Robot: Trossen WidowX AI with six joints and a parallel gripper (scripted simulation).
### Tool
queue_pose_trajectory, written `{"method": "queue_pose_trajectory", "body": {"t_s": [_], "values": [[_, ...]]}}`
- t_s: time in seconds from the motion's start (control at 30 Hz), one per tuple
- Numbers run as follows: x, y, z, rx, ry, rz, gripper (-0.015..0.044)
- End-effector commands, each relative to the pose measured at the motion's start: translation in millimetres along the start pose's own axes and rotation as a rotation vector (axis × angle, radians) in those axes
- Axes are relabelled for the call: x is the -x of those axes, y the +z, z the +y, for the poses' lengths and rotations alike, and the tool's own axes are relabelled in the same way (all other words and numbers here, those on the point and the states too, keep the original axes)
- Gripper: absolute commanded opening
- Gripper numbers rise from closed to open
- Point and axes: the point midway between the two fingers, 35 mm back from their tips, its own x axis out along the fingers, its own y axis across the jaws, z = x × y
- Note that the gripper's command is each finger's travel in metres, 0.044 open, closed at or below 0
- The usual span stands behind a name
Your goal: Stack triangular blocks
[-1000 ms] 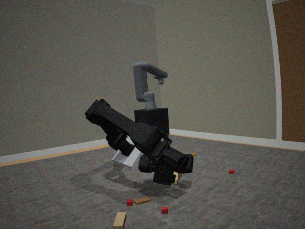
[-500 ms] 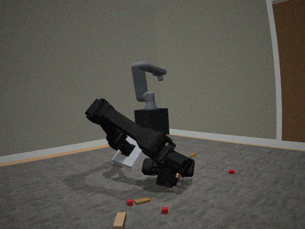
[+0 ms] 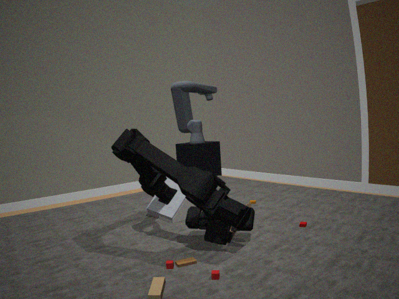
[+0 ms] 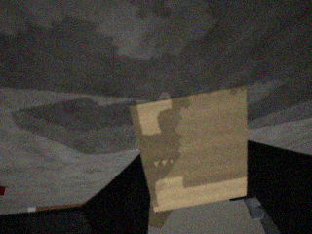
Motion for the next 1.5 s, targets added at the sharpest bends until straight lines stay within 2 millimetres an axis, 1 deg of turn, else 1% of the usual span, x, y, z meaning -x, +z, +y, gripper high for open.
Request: {"method": "queue_pose_trajectory", "body": {"t_s": [0.0, 0.1, 0.4, 0.7, 1.13, 1.17, 1.47], "values": [[3, -2, 0, 0.001, 0.0, -0.001, 0.0078], [12, -10, 2, 0.001, 0.001, -0.001, 0.0], [43, -41, 4, 0.001, 0.003, 0.001, 0.0], [70, -71, 1, 0.001, 0.001, 0.003, 0.0], [70, -72, 1, 0.001, 0.001, 0.004, 0.0], [67, -69, 0, 0.007, -0.008, -0.004, 0.0], [60, -74, -2, 0.243, -0.071, -0.154, 0.0]]}}
